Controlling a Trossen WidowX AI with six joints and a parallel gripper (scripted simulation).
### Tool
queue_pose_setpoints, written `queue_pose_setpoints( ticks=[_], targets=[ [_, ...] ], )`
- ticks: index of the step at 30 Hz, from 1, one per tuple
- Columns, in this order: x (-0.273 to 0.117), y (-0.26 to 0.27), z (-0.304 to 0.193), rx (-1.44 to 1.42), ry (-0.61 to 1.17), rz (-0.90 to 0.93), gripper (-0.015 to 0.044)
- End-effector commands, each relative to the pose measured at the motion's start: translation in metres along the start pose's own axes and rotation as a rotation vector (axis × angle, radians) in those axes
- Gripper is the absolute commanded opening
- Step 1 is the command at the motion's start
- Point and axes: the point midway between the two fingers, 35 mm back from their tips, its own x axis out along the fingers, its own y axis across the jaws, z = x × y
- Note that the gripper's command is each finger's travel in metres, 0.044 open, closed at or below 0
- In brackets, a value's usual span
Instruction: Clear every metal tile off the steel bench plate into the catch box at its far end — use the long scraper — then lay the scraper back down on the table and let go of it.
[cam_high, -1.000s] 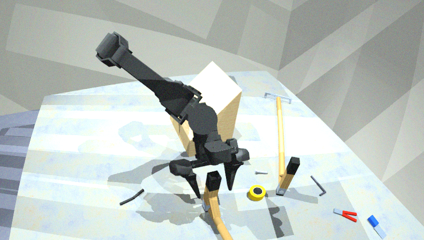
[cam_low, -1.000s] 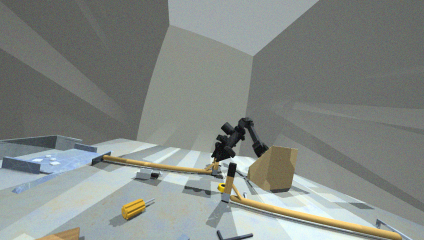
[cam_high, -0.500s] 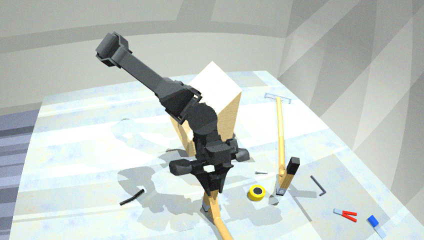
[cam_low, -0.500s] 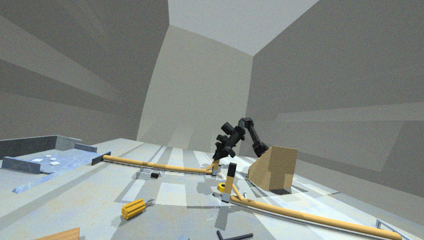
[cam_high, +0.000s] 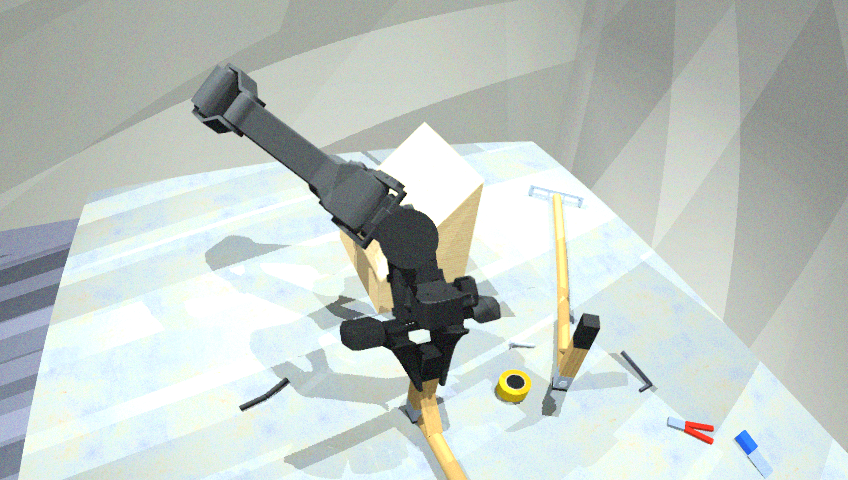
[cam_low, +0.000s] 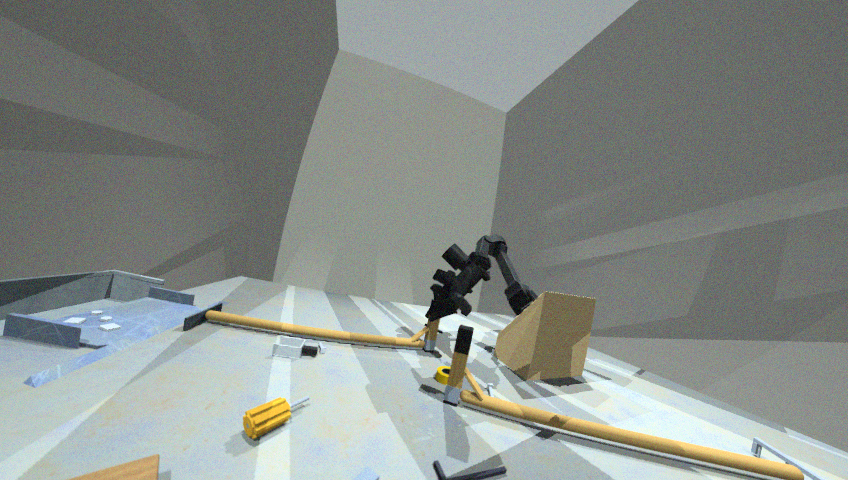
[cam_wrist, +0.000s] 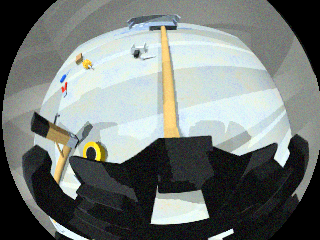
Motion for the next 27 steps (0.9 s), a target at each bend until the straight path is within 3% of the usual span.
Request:
queue_pose_setpoints(
  ticks=[1,27],
  targets=[
    [-0.001,0.005,0.002,0.002,-0.003,0.004,0.0],
    [-0.002,0.04,0.001,0.006,0.005,0.012,0.0]
  ],
)
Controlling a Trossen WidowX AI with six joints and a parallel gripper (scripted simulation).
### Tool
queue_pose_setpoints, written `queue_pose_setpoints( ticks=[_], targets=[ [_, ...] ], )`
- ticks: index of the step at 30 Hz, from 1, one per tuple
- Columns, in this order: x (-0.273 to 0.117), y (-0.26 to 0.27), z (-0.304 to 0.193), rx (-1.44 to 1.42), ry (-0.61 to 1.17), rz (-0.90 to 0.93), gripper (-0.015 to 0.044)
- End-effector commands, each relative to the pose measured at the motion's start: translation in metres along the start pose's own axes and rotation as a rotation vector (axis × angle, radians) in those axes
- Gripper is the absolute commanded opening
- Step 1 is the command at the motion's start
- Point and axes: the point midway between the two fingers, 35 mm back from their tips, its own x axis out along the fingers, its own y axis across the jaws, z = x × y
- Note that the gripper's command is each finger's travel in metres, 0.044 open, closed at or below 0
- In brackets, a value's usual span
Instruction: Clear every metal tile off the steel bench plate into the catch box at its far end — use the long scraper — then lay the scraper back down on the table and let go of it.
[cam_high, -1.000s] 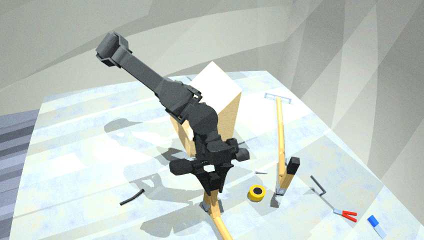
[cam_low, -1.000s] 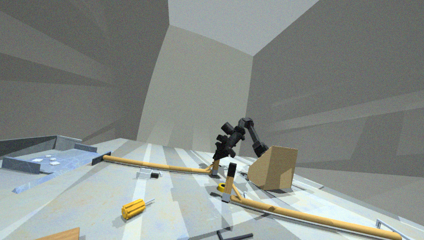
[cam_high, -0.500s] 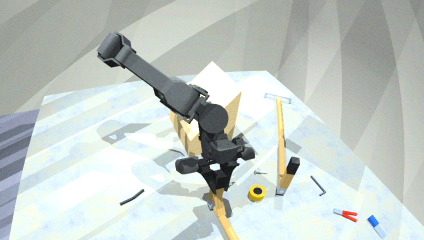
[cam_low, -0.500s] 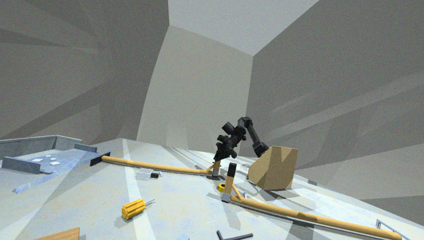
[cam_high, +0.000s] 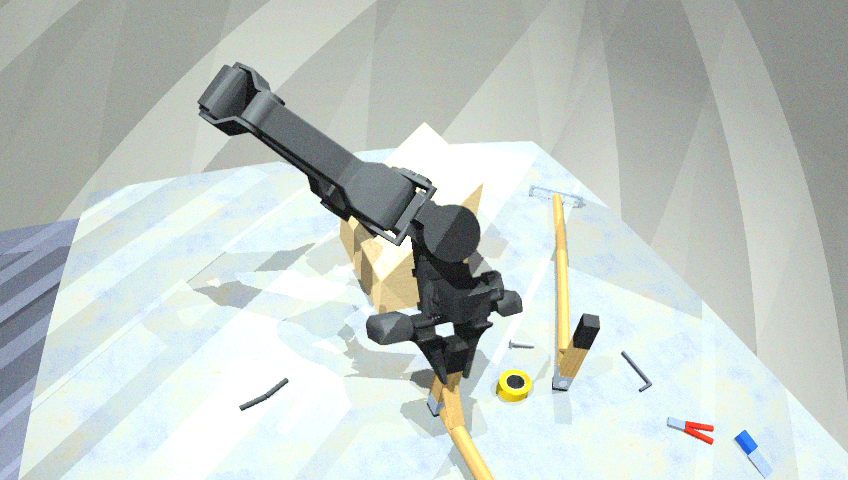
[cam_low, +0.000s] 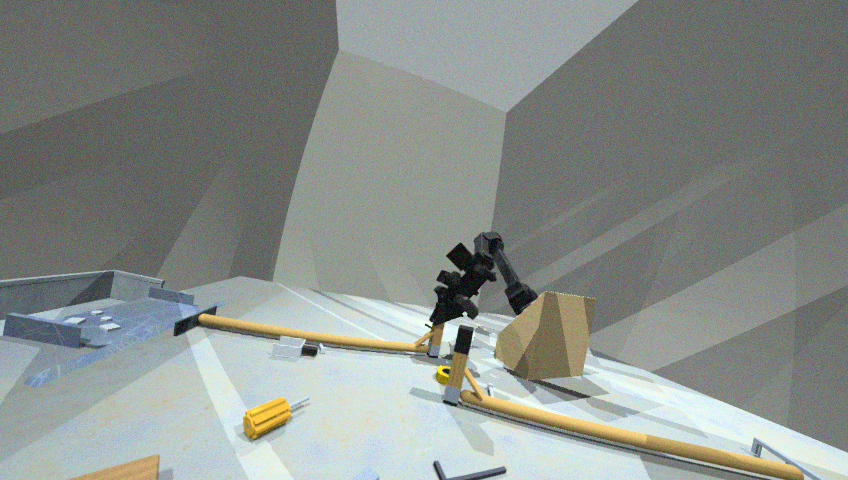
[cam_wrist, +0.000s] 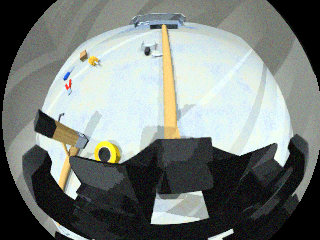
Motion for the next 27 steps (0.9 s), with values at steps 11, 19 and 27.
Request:
queue_pose_setpoints(
  ticks=[11,19,27],
  targets=[
    [-0.003,0.021,0.001,0.004,-0.008,0.008,0.0],
    [-0.004,0.032,0.0,0.004,-0.008,0.007,0.0],
    [-0.005,0.042,-0.002,0.004,-0.009,0.005,0.0]
  ],
)
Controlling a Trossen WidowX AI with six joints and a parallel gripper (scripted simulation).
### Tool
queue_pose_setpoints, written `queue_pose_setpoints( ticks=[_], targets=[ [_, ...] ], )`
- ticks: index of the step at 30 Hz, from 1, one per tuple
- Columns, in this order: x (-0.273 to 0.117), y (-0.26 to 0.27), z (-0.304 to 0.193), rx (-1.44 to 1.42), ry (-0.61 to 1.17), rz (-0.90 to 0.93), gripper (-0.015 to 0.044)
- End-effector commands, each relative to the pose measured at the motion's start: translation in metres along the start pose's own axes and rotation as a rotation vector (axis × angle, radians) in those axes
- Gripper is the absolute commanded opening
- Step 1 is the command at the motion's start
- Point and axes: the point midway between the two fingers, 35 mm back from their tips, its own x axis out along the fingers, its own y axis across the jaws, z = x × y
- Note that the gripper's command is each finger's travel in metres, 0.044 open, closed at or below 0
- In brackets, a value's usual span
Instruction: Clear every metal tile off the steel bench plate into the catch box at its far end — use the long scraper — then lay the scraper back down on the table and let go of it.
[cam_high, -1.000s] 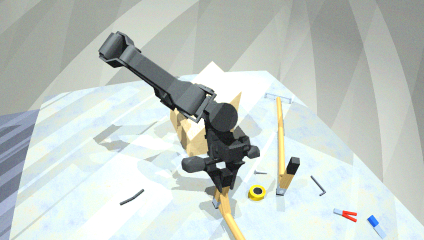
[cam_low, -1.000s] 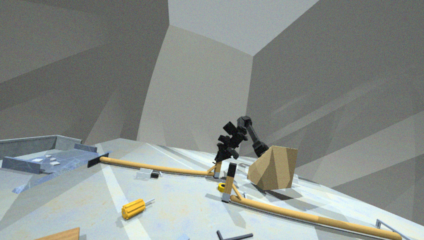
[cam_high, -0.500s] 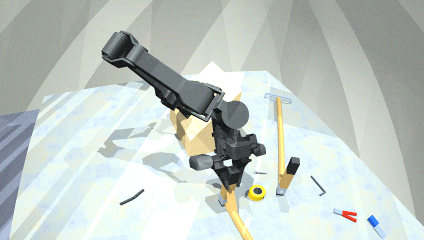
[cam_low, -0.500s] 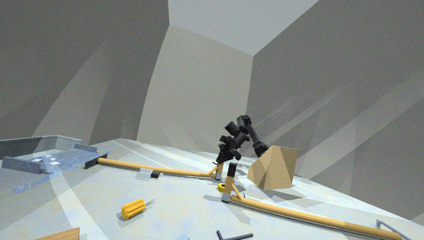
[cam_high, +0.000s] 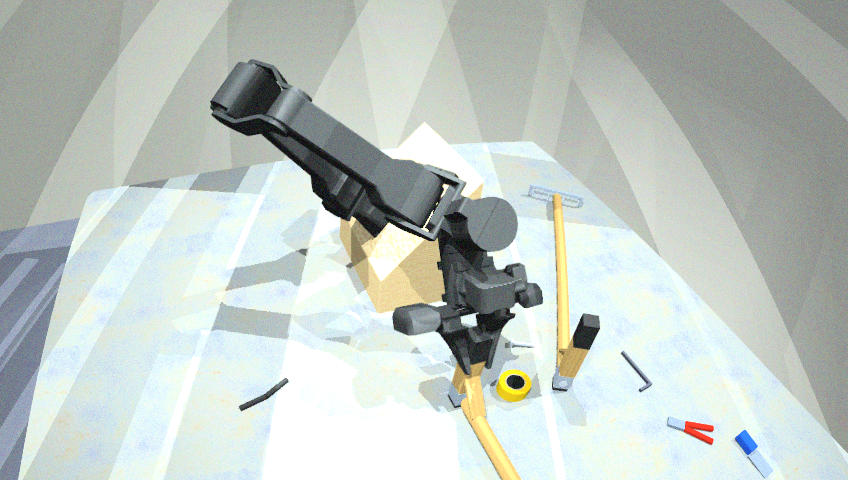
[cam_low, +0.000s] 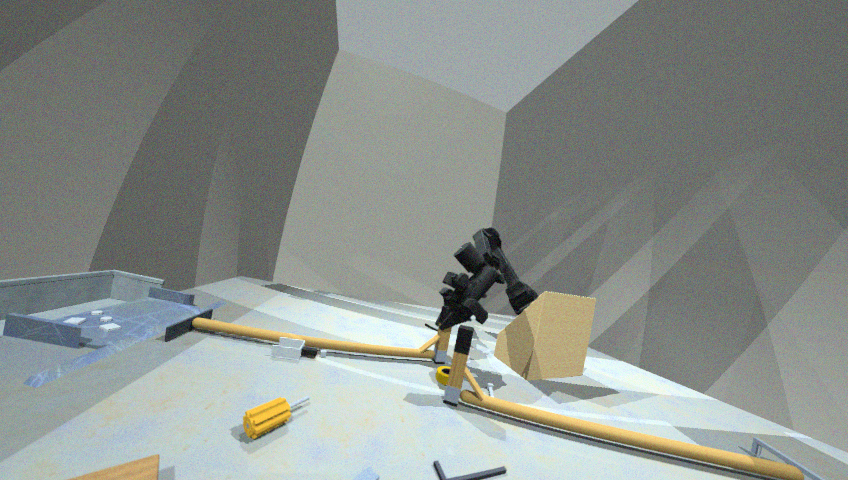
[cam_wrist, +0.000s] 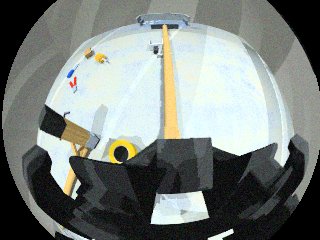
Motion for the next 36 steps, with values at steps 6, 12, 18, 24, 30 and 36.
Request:
queue_pose_setpoints(
  ticks=[6,12,18,24,30,36],
  targets=[
    [-0.003,0.015,0.0,-0.002,-0.012,0.006,0.0],
    [-0.004,0.022,-0.001,-0.002,-0.014,0.004,0.0],
    [-0.005,0.029,-0.003,-0.003,-0.016,0.002,0.0],
    [-0.005,0.033,-0.003,-0.005,-0.014,0.005,0.0],
    [-0.002,0.035,0.003,-0.006,-0.014,0.006,0.0],
    [0.003,0.037,0.011,-0.008,-0.013,0.008,0.0]
  ],
)
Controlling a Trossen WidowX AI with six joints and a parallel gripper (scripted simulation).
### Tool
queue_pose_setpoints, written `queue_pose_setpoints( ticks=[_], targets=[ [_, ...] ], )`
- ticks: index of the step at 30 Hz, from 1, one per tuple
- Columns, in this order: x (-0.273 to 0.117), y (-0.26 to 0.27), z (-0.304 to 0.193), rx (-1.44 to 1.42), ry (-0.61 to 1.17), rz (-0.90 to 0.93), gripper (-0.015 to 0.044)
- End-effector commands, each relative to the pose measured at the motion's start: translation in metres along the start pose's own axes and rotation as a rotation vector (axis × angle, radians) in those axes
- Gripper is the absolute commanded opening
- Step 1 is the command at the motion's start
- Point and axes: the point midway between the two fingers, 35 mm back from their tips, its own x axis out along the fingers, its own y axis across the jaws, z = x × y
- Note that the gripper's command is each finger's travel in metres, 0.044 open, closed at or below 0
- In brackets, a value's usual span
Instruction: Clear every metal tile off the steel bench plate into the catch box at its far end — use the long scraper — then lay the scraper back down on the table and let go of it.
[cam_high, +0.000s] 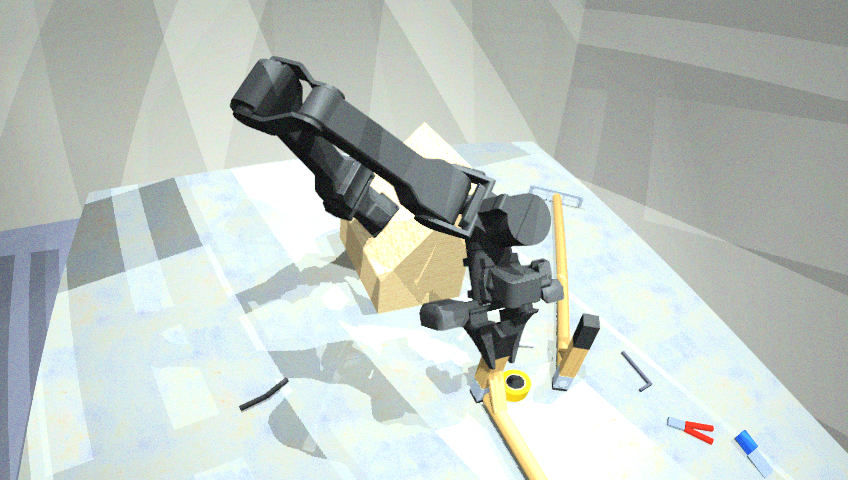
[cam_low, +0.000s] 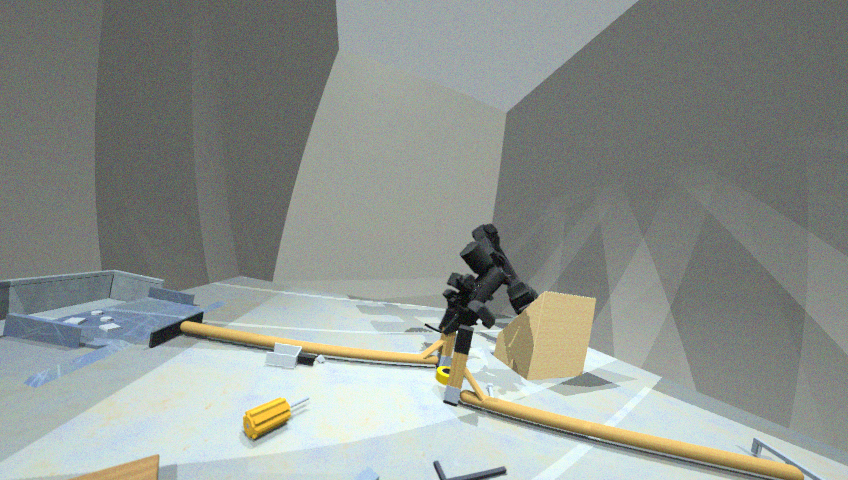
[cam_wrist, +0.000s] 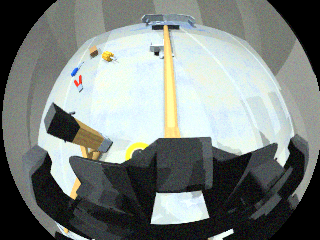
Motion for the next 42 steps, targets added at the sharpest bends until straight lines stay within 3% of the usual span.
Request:
queue_pose_setpoints(
  ticks=[1,42],
  targets=[
    [0.003,0.003,0.009,-0.002,-0.006,0.01,0.0],
    [0.04,0.002,0.056,-0.01,-0.008,0.017,0.0]
  ],
)
